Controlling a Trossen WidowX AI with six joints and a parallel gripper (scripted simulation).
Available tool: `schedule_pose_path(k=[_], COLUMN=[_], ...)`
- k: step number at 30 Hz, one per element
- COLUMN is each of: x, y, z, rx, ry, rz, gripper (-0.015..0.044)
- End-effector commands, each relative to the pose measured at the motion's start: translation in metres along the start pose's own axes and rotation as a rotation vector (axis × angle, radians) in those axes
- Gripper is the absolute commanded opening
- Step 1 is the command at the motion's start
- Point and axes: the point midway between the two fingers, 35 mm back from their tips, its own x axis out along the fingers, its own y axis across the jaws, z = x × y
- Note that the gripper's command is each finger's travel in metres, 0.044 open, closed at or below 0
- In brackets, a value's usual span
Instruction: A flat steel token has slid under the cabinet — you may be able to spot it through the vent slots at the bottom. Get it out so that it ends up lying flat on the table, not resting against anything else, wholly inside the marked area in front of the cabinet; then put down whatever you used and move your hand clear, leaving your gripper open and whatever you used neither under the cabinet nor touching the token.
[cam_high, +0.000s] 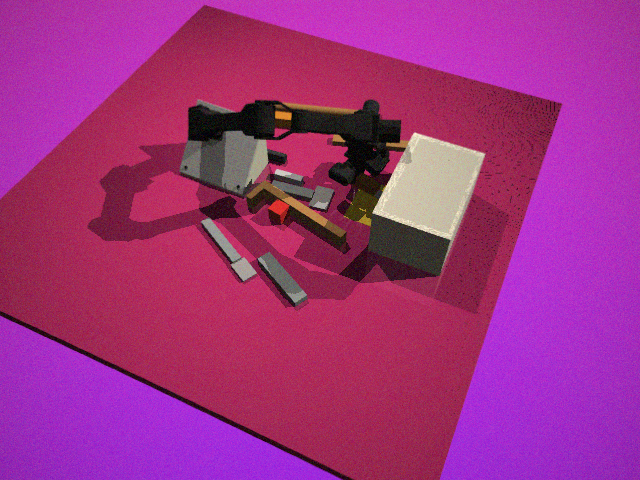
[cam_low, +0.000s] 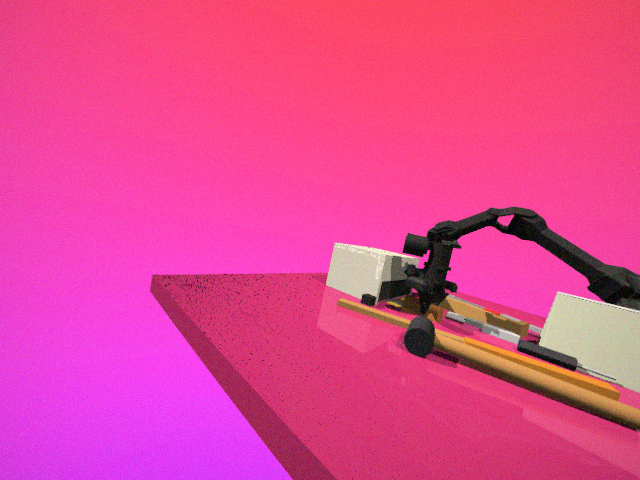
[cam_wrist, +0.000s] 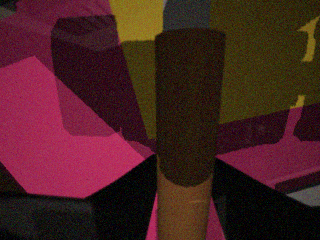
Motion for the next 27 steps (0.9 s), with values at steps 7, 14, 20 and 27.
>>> schedule_pose_path(k=[7,14,20,27], x=[0.001,0.001,0.001,0.001], y=[-0.001,0.000,0.000,0.001], z=[-0.011,-0.019,-0.025,-0.033], rx=[0.003,0.003,0.003,0.002], ry=[0.001,0.001,0.001,0.001], rz=[-0.005,-0.005,-0.004,-0.004], gripper=[0.0000,0.0000,0.0000,0.0000])
